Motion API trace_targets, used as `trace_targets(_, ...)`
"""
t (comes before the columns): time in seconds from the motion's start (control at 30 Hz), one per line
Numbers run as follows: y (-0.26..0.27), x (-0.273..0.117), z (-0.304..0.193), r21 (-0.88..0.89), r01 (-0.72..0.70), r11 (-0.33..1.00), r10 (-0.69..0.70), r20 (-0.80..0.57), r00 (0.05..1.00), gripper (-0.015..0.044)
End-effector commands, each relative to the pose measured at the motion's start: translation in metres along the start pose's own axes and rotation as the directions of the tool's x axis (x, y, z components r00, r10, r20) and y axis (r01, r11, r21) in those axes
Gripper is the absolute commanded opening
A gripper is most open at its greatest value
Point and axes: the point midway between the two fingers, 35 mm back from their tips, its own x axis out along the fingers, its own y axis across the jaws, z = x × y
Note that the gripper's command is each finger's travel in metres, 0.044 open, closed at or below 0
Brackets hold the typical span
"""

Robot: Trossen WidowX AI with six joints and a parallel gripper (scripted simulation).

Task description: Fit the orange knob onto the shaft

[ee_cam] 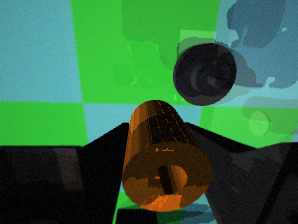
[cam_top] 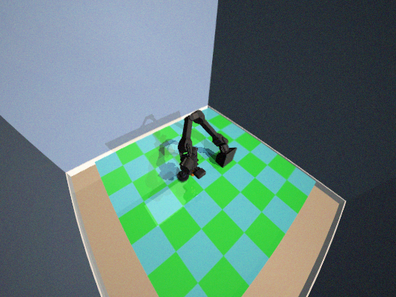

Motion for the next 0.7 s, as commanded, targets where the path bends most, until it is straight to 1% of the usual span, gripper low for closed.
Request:
trace_targets(0.0,-0.014,0.0,0.009,0.008,0.0,1.0,0.0,0.016,1.0,0.0)
trace_targets(0.67,-0.071,0.019,0.027,0.013,0.027,1.0,-0.027,0.012,1.0,0.0)
